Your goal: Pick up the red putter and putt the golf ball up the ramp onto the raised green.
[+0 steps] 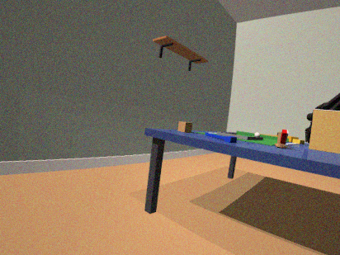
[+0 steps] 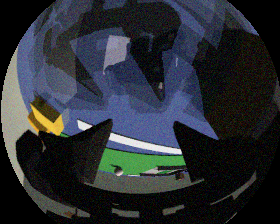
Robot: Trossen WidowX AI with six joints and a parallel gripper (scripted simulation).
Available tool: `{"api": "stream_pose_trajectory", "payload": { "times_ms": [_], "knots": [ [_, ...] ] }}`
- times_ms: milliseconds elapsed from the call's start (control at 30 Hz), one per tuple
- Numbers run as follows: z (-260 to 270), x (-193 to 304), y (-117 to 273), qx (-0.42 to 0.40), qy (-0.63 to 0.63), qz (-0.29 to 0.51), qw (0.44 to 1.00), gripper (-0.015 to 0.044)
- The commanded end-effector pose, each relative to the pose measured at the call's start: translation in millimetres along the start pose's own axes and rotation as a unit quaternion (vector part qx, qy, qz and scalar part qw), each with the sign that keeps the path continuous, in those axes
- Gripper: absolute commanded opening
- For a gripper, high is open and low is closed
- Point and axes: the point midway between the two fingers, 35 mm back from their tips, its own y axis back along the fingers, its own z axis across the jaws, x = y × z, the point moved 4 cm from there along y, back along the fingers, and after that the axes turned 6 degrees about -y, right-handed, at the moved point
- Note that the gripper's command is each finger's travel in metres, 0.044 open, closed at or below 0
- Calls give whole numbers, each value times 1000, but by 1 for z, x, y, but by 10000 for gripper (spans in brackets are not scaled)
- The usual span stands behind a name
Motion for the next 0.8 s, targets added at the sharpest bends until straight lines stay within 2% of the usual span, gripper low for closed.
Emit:
{"api": "stream_pose_trajectory", "payload": {
  "times_ms": [0,167,267,367,567,767],
  "knots": [
    [0,1,0,2,8,1,1000,426],
    [4,27,4,54,230,36,971,440],
    [5,48,6,81,380,65,919,440],
    [2,71,6,99,521,96,842,440],
    [-15,121,8,113,761,156,620,440],
    [-53,170,10,101,918,203,326,440]
  ]
}}
